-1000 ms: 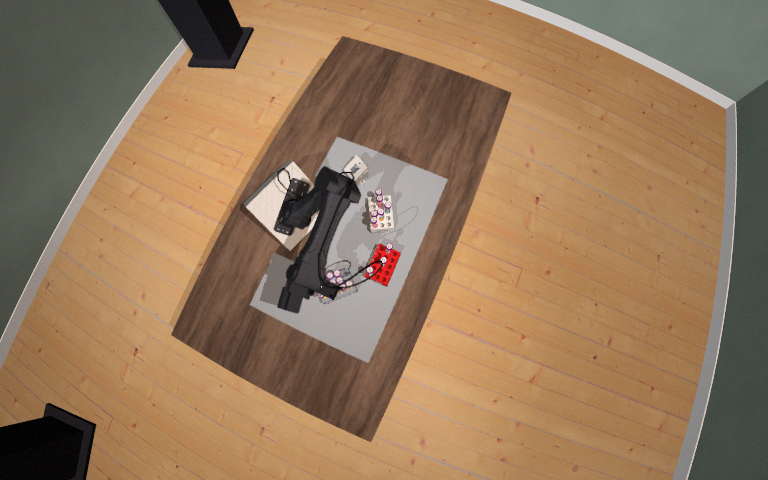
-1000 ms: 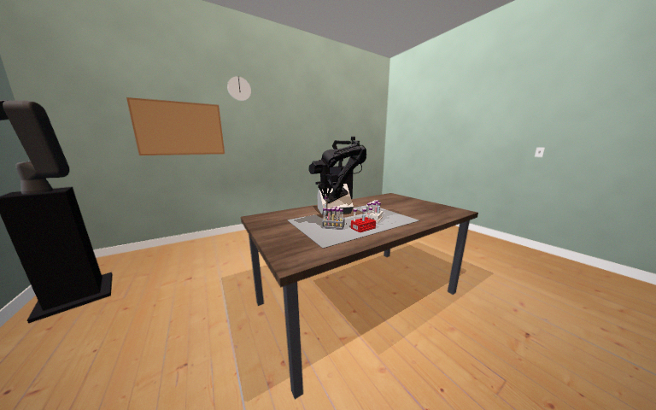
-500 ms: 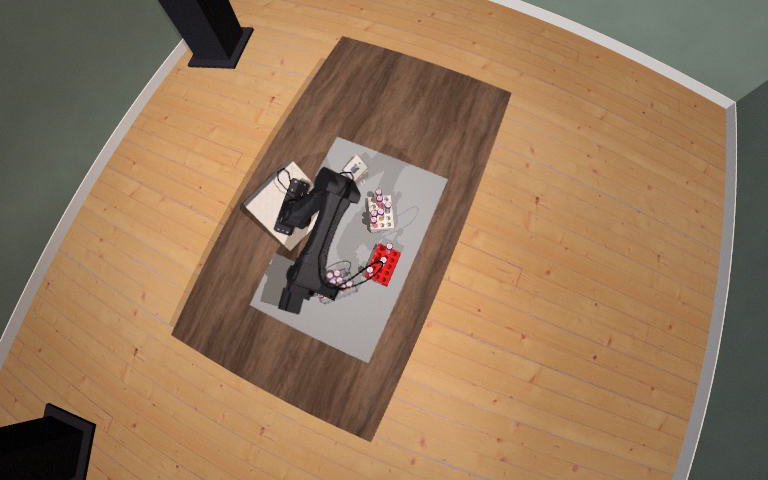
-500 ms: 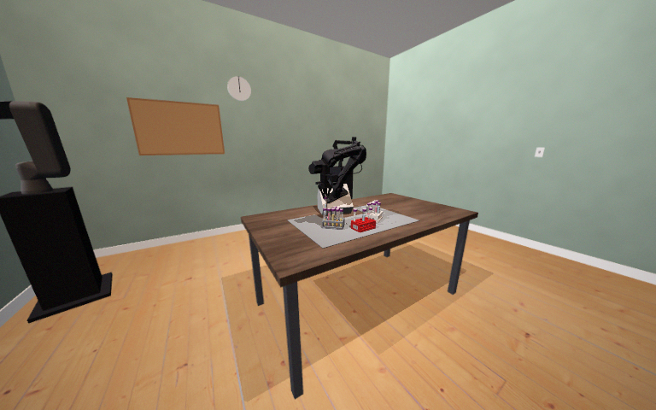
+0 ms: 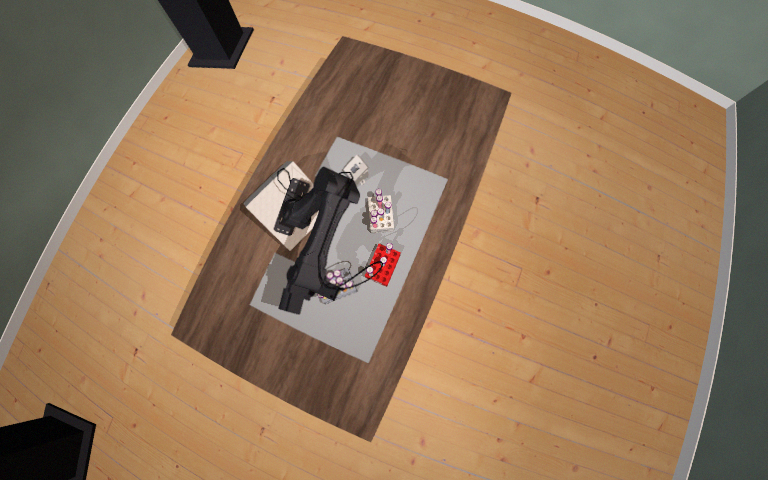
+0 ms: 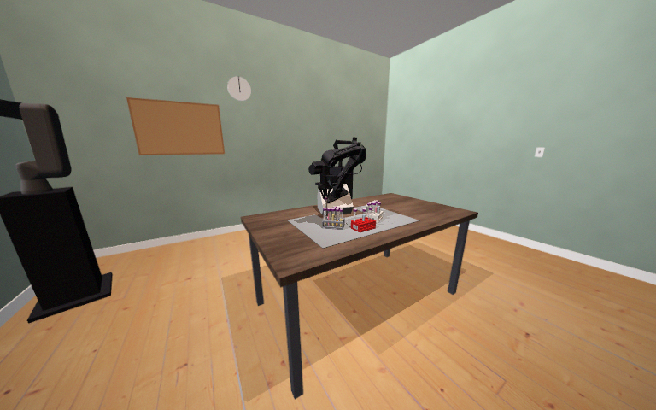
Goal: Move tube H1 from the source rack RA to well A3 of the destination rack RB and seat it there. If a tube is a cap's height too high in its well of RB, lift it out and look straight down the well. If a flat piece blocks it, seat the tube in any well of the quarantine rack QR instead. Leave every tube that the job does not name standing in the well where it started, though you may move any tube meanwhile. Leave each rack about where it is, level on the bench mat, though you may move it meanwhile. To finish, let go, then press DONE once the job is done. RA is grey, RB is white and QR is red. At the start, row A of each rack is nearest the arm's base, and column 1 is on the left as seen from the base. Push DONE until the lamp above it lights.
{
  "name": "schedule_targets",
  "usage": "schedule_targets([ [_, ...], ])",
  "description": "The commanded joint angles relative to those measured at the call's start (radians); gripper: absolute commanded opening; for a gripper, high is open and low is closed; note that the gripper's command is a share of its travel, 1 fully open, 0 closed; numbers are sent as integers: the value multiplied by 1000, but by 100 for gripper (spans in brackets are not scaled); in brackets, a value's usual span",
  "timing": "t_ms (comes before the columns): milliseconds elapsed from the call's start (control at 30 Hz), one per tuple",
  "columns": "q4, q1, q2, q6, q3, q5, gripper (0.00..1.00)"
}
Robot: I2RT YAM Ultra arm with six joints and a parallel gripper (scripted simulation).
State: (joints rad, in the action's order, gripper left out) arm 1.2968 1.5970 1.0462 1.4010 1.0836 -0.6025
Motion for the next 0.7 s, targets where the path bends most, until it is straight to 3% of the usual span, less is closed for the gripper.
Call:
schedule_targets([
  [0,-11,10,-29,-16,1,-6,0],
  [667,-47,-29,-36,-41,-27,6,0],
])
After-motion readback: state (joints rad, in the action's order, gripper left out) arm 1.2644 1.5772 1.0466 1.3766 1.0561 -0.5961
